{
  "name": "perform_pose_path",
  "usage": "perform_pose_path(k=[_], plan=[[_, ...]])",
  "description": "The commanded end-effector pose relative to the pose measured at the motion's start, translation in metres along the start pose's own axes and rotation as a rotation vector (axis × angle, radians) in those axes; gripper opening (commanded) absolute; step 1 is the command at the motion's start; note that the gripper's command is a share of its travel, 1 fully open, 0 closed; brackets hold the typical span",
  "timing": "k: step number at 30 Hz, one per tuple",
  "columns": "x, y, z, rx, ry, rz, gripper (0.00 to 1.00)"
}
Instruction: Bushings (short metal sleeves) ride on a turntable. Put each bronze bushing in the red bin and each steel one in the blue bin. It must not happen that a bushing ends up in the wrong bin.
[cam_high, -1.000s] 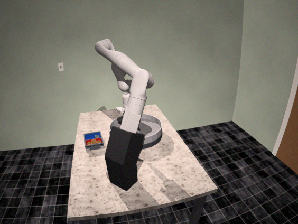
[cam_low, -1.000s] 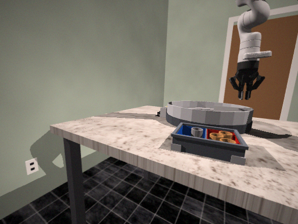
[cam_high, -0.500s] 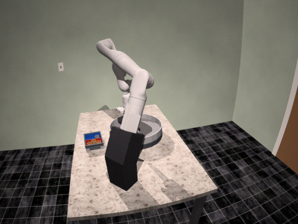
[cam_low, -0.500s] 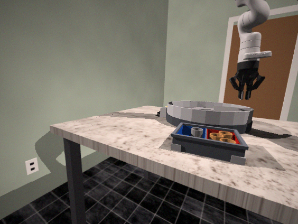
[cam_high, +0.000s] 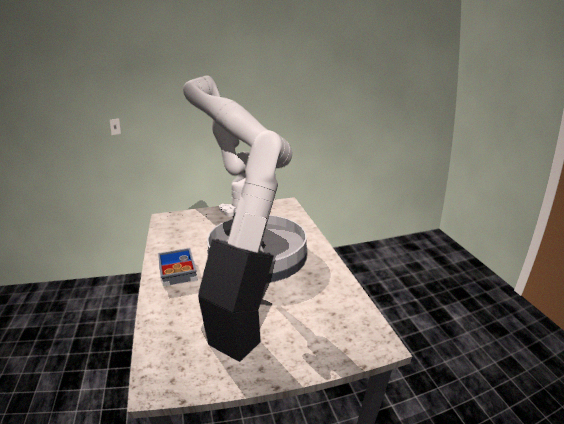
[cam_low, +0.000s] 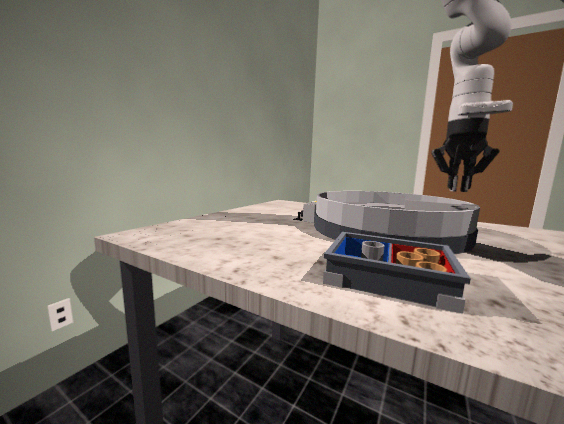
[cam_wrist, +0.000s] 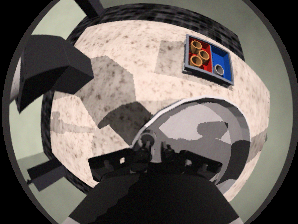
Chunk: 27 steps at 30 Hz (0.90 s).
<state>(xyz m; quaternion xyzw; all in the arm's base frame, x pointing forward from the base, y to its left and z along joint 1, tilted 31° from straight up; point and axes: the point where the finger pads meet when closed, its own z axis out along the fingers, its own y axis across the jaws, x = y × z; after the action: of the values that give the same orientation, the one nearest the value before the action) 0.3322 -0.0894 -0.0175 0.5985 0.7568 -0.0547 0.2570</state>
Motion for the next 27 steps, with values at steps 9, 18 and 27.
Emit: perform_pose_path(k=[9,18,27], plan=[[-0.004,-0.007,0.019,0.001,-0.008,0.0,0.18],[-0.004,-0.007,0.036,-0.017,-0.006,0.002,0.18],[-0.004,-0.007,0.036,-0.017,-0.006,0.002,0.18]])
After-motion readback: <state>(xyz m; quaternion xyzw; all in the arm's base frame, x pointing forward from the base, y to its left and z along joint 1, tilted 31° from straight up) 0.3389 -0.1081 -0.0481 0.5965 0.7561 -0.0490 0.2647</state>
